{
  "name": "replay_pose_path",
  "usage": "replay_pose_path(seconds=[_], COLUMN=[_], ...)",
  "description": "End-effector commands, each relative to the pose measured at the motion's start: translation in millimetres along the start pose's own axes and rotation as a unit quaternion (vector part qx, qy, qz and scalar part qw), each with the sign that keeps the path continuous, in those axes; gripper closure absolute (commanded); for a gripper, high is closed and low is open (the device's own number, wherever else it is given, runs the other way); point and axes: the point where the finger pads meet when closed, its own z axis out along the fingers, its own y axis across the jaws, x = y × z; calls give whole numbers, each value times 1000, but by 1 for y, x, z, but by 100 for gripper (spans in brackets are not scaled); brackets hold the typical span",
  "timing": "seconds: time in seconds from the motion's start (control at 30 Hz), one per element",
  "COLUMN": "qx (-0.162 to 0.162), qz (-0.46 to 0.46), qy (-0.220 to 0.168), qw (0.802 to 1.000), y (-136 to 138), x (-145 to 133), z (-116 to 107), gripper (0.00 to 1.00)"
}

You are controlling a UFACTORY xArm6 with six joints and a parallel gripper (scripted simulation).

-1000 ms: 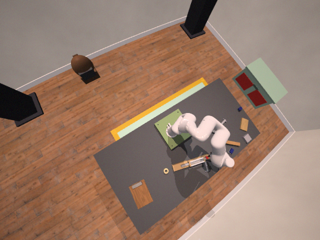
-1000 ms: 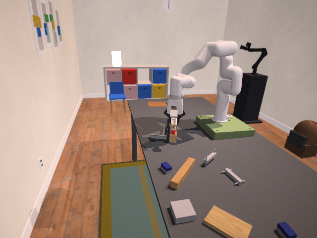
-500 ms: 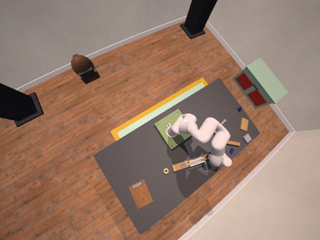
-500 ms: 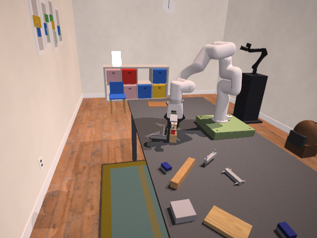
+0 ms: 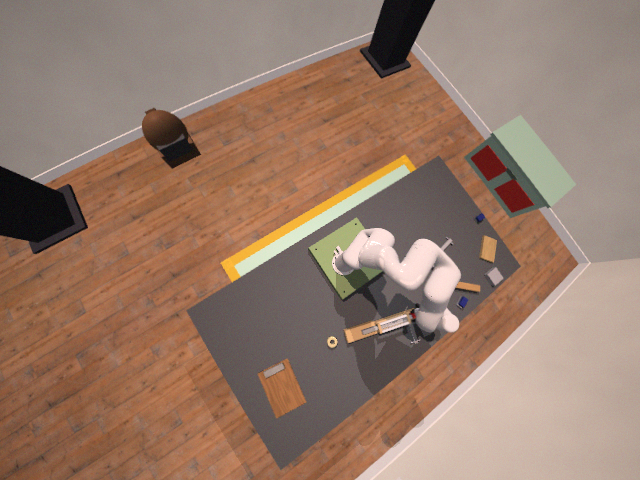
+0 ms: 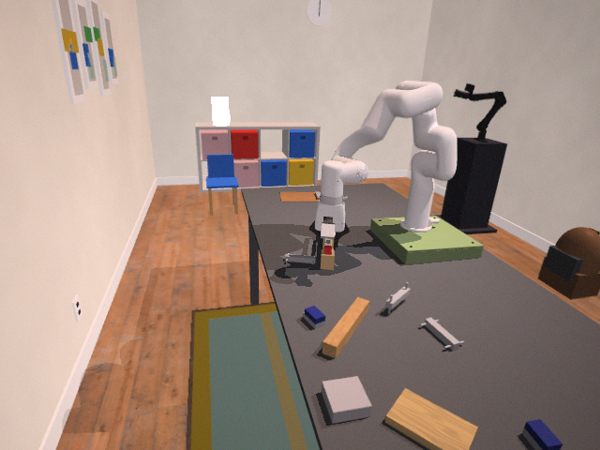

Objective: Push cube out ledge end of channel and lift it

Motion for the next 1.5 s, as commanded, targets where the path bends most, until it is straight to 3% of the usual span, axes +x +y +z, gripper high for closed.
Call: replay_pose_path(seconds=[0.0,0.6,0.63,1.47], qx=[-2,-2,-2,-2], qz=[0,0,0,0], qy=[1,1,1,1], qw=[1000,1000,1000,1000], y=[1,1,1,1], x=[1,1,1,1], z=[9,14,14,14], gripper=[57,57,100,100])
